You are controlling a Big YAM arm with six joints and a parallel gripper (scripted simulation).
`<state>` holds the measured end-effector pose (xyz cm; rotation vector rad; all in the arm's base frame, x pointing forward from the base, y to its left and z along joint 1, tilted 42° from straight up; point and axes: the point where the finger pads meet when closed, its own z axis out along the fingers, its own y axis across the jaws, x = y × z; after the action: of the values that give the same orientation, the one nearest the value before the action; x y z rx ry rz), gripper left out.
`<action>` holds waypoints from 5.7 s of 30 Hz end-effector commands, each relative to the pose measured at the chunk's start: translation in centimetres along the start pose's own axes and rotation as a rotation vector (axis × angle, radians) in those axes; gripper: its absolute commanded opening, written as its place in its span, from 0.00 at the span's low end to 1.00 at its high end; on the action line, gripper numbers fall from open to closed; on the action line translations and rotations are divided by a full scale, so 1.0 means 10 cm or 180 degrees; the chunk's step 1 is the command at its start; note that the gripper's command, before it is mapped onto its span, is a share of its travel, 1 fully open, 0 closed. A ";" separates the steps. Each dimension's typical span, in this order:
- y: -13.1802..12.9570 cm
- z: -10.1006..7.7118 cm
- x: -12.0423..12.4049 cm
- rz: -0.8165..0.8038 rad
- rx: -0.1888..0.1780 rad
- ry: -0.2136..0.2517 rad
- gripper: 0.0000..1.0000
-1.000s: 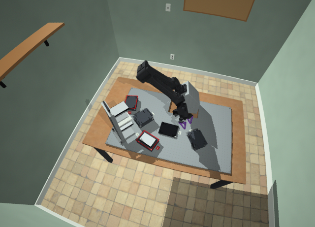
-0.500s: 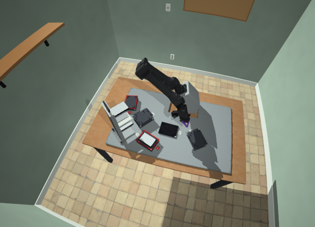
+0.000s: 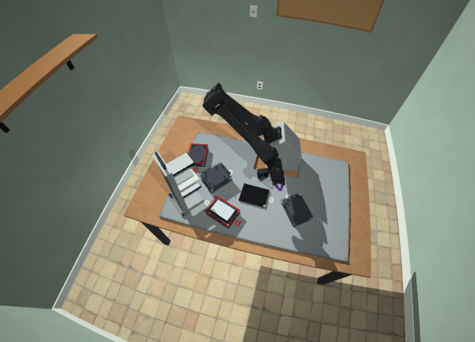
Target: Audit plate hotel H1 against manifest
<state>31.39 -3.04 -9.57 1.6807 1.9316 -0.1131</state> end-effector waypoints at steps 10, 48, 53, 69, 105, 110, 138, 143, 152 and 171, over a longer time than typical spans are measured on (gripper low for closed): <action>0.25 -0.16 -0.11 -0.0934 0.0182 -0.0082 0.00; 0.40 -0.94 -0.63 -0.3609 0.1180 -0.0014 0.00; 0.41 -1.07 -0.73 -0.3949 0.1323 0.0038 0.00; 0.48 -1.33 -0.80 -0.4142 0.1458 0.0097 0.00; 0.21 -1.58 -1.80 -0.3867 0.1282 -0.0666 0.00; 0.19 -1.62 -1.89 -0.3792 0.1234 -0.0812 0.00; 0.19 -1.71 -2.05 -0.3156 0.0749 -0.2015 0.00; 0.14 -1.68 -2.09 -0.3037 0.0760 -0.2134 0.00; 0.16 -1.68 -2.05 -0.2817 0.0573 -0.2520 0.00; -0.10 -1.89 -2.54 -0.2676 0.0548 -0.2692 0.00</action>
<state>25.56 -17.23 17.67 0.6120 1.7691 -1.0874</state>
